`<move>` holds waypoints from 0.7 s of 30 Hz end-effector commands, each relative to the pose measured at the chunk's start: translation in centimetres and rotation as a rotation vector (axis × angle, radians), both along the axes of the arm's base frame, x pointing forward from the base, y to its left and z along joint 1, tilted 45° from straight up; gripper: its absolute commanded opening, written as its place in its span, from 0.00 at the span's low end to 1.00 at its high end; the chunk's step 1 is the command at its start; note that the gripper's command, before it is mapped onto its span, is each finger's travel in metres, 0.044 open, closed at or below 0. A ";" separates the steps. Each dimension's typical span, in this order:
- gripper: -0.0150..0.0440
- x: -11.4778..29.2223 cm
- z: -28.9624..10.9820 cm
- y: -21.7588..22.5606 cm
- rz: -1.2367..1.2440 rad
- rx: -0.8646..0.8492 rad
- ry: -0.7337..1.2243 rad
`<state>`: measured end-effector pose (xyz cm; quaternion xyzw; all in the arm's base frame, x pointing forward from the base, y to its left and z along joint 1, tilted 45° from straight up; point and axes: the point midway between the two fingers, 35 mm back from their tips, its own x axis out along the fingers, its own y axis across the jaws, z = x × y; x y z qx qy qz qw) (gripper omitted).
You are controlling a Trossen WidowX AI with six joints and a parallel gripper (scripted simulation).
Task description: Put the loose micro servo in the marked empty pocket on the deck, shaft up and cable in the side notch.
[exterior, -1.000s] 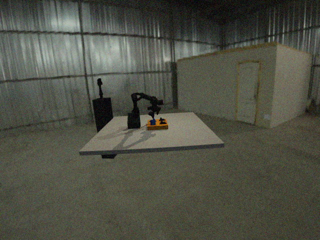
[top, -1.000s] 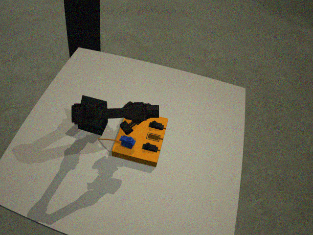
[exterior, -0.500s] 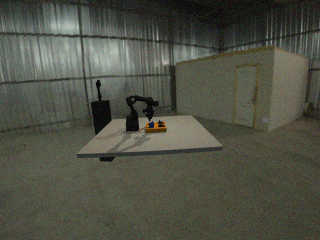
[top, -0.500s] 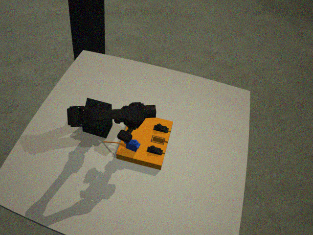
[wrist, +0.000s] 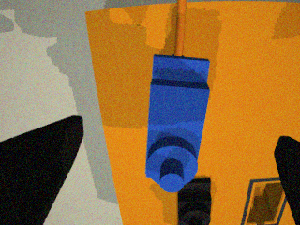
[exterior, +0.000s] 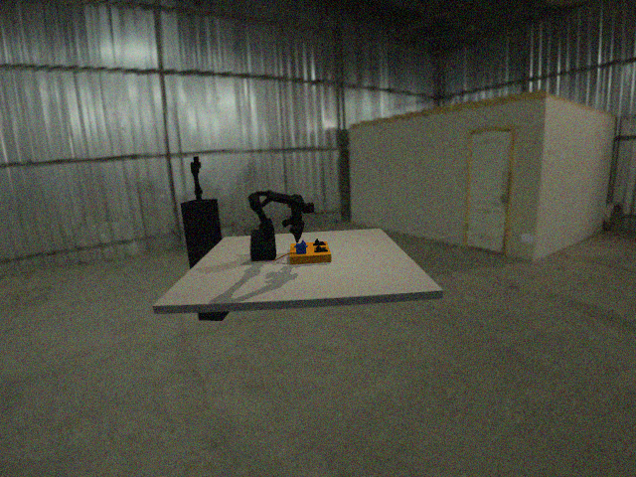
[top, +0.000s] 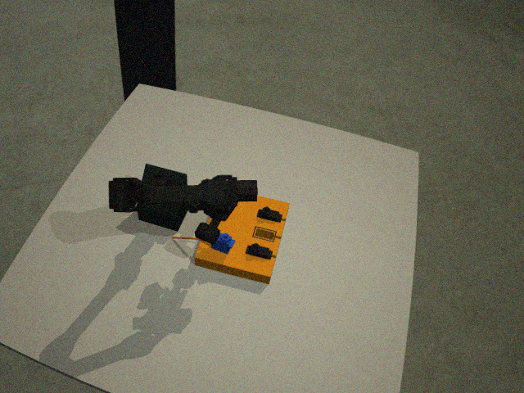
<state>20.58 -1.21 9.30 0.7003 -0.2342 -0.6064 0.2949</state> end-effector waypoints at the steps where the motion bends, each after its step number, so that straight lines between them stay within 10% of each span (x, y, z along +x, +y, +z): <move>1: 1.00 0.0 -0.7 -0.9 0.005 -0.009 0.005; 21: 0.91 0.3 -2.1 -2.3 0.005 -0.010 0.005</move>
